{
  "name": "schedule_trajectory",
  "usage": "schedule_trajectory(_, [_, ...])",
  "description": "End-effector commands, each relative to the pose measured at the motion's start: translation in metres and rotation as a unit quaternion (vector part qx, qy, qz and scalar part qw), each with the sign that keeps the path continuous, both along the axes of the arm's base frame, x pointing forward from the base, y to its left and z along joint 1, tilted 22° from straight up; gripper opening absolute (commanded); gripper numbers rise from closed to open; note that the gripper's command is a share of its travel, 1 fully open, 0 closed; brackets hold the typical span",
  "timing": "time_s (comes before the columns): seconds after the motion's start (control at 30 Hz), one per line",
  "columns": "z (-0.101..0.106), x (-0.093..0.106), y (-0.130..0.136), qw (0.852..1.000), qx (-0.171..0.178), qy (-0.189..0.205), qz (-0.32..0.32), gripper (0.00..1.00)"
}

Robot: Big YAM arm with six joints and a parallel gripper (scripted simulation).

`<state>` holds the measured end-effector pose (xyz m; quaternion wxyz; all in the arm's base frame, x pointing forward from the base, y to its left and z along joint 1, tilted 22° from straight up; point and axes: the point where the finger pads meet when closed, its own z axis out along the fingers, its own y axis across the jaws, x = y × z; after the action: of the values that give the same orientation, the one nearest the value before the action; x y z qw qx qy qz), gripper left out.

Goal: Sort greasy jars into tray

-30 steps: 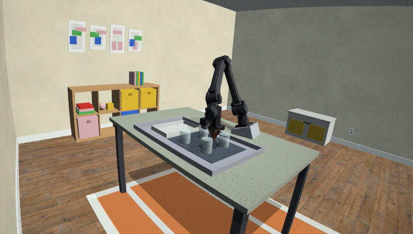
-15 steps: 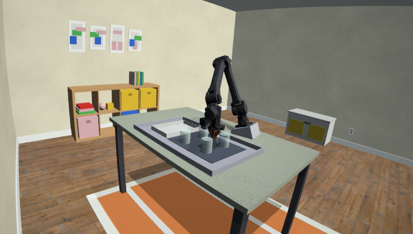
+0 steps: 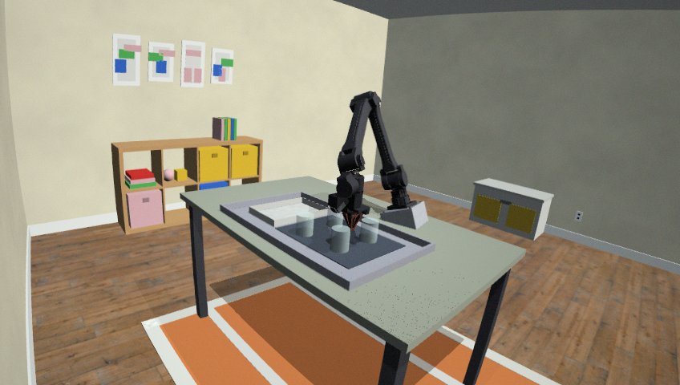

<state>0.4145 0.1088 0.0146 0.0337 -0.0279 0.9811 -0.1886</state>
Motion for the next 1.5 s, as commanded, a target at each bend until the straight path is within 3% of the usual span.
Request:
schedule_trajectory(0.0, [0.0088, 0.0201, 0.0035, 1.0, 0.004, -0.014, 0.002, 0.0])
schedule_trajectory(1.47, [0.0092, 0.0254, 0.0039, 1.0, 0.004, -0.014, 0.002, 0.0])
